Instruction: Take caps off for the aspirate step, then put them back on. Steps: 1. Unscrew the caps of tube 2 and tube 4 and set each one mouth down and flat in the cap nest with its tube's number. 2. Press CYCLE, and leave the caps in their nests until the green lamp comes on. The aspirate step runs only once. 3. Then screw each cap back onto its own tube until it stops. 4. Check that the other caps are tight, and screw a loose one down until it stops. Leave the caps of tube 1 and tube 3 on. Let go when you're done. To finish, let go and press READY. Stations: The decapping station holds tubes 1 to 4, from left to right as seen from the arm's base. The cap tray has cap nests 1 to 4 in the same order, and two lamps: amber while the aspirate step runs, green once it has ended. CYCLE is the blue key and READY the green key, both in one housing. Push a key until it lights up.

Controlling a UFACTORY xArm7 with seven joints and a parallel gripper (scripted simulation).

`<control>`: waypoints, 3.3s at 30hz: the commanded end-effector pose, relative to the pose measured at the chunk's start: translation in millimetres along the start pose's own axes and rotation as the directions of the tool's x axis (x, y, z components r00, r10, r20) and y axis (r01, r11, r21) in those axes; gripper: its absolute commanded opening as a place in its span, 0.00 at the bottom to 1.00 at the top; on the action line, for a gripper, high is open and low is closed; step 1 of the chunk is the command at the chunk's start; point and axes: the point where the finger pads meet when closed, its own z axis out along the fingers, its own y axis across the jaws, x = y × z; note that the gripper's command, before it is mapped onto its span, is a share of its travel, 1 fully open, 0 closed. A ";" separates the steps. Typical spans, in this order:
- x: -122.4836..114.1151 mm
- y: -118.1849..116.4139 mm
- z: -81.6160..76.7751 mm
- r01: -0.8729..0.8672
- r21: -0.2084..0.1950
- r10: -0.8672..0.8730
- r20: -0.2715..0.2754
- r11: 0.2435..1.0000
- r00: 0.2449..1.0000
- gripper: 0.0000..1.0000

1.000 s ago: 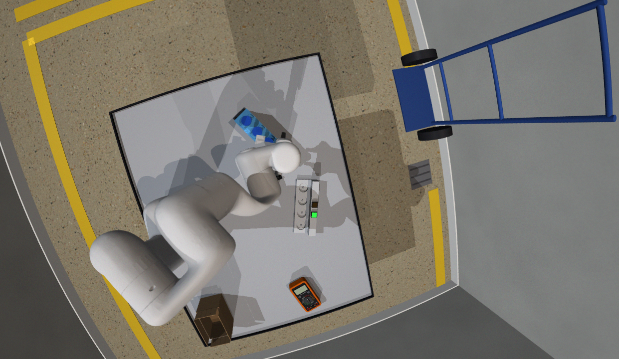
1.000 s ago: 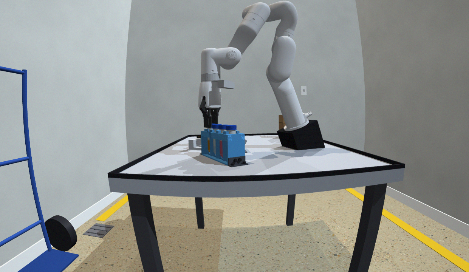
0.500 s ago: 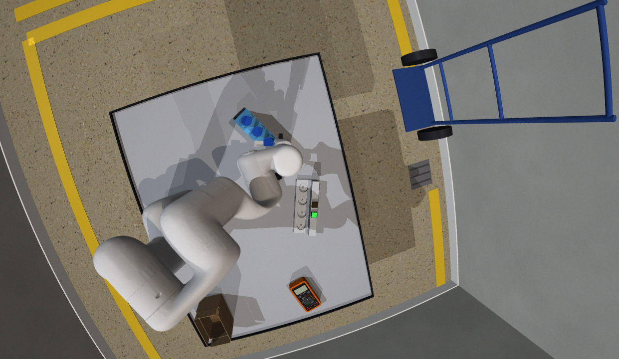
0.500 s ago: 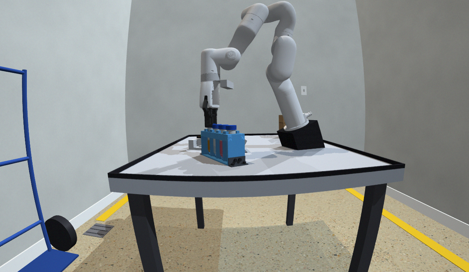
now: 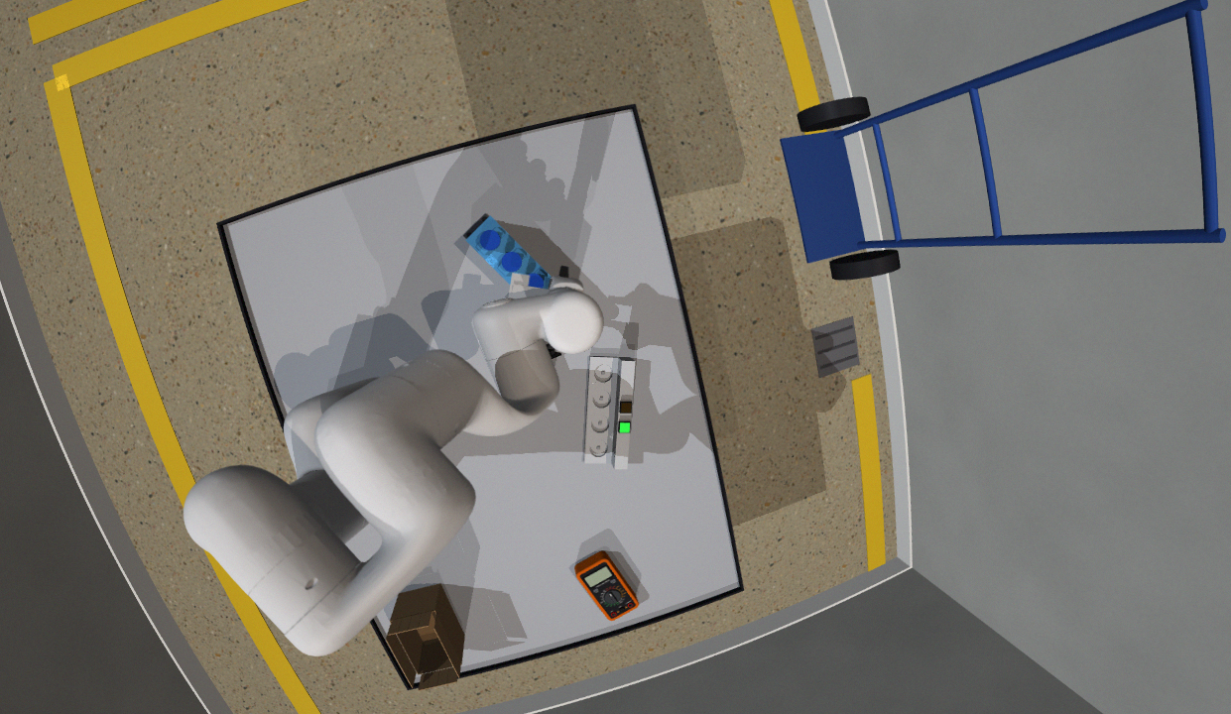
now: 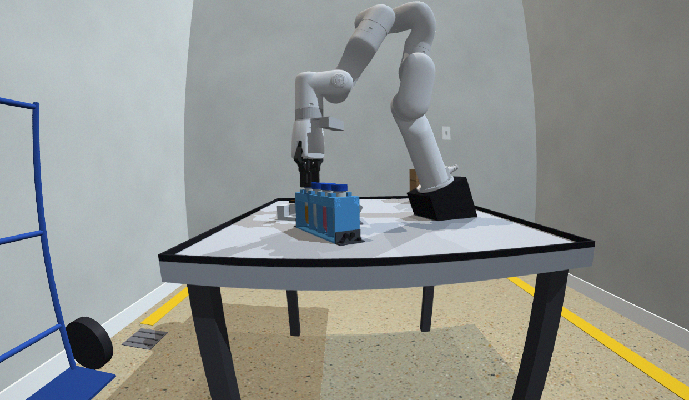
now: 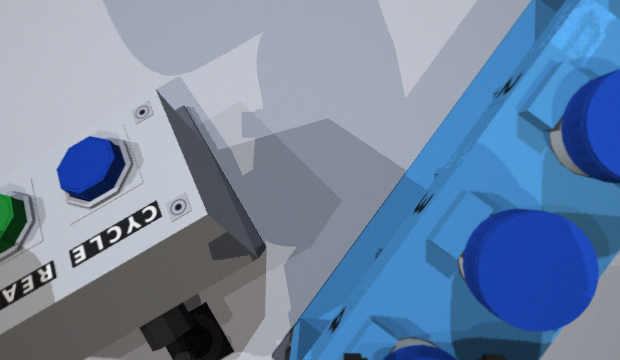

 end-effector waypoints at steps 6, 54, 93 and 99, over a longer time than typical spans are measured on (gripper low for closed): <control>-0.7 0.9 -0.4 -0.425 0.002 0.425 0.009 0.905 0.905 0.00; -0.6 0.9 0.0 -0.972 -0.005 0.972 0.008 0.236 0.235 0.46; -0.7 1.0 0.0 0.060 0.006 -0.060 0.007 0.998 0.998 0.46; -0.7 1.0 -0.1 0.060 0.006 -0.060 0.007 0.998 0.998 0.00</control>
